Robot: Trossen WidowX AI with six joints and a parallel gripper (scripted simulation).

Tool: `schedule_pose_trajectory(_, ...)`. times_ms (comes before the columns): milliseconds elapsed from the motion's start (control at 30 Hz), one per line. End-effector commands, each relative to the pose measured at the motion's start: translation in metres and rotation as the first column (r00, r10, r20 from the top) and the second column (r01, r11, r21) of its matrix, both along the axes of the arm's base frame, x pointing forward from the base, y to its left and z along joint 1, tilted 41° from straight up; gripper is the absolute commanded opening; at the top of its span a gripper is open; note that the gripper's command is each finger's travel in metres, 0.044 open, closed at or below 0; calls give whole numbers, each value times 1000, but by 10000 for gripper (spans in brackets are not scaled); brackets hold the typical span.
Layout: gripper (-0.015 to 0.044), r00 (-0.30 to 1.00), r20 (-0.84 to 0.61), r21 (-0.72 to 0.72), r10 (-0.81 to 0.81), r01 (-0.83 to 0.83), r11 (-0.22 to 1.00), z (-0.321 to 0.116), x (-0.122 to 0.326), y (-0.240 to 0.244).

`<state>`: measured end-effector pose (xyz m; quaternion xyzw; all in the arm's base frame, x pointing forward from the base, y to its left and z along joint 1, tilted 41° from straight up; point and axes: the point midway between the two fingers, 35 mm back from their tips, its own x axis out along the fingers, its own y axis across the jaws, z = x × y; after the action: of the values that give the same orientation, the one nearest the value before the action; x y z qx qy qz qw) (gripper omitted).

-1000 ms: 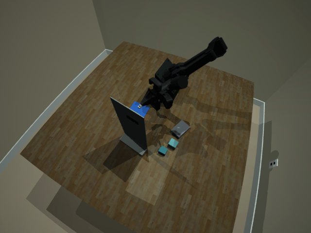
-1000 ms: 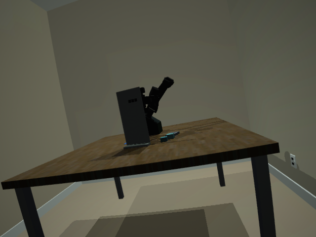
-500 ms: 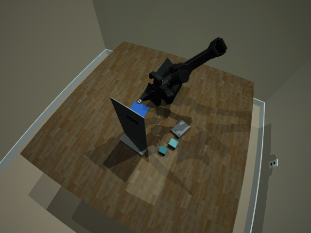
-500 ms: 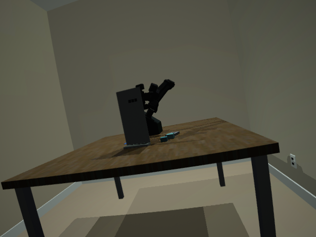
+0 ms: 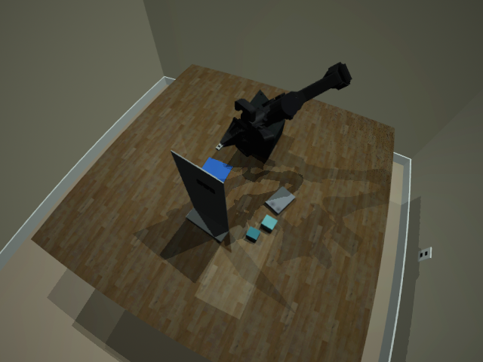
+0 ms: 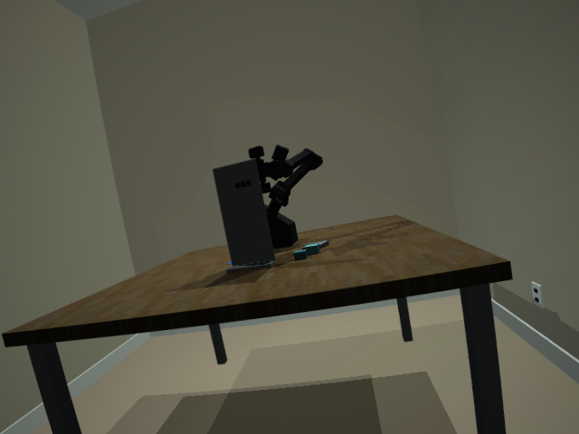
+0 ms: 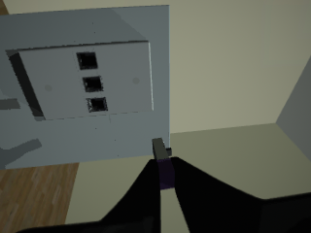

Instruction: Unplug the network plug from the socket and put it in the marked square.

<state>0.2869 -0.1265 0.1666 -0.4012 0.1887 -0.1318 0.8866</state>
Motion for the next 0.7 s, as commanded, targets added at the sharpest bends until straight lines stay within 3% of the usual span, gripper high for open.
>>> schedule_pose_trajectory(0, 0, 1000, -18, -1, 13, -13, 1000, -3, 0, -1)
schedule_pose_trajectory(667, 0, 966, -222, 50, 133, -125, 991, -71, 7, 1)
